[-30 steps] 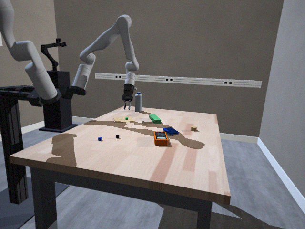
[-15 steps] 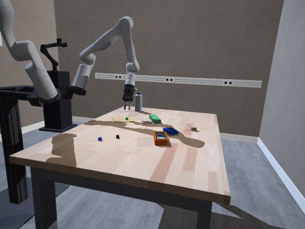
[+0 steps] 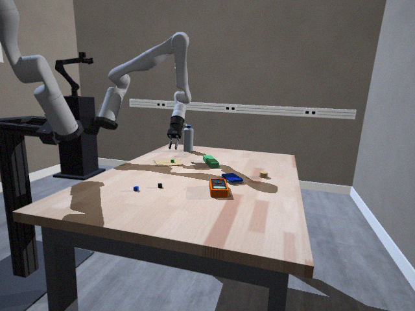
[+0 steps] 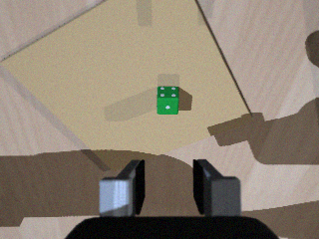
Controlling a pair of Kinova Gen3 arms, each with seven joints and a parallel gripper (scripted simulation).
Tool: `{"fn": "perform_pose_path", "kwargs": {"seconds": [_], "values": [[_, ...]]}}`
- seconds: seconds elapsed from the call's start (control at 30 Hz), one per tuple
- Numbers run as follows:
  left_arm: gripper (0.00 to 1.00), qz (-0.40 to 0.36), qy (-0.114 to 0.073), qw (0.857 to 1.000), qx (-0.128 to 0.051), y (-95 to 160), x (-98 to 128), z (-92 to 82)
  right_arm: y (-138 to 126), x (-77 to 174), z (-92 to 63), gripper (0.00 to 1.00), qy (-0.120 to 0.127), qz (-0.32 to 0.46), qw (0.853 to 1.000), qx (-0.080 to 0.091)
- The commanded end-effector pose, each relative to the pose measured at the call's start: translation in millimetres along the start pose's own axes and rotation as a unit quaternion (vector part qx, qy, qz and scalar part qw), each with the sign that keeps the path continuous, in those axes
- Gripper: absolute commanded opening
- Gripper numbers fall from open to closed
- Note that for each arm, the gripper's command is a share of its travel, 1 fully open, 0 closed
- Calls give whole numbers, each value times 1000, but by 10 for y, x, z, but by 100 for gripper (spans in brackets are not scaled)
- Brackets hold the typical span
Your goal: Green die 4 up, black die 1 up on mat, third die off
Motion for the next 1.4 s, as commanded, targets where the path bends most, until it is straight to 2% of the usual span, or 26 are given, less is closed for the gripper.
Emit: {"fn": "perform_pose_path", "kwargs": {"seconds": [0.0,0.83,1.37], "values": [[64,1,-20,1000,4,10,24,-3,-1,-2,-6,100,-1,0,1000,0],[64,1,-21,1000,4,18,57,2,-1,-2,-6,100,-1,0,1000,0],[64,1,-21,1000,4,41,146,101,-1,-2,-6,100,-1,0,1000,0]]}}
Point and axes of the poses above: on each arm, the point where the finger pads meet when closed, its own z axis out along the fingers, its own y axis across the jaws, x = y × z, the point moved 7 cm from there along -z, back along the fingers, and after that the axes turned 14 degrees about -z, right-handed, at the moved point
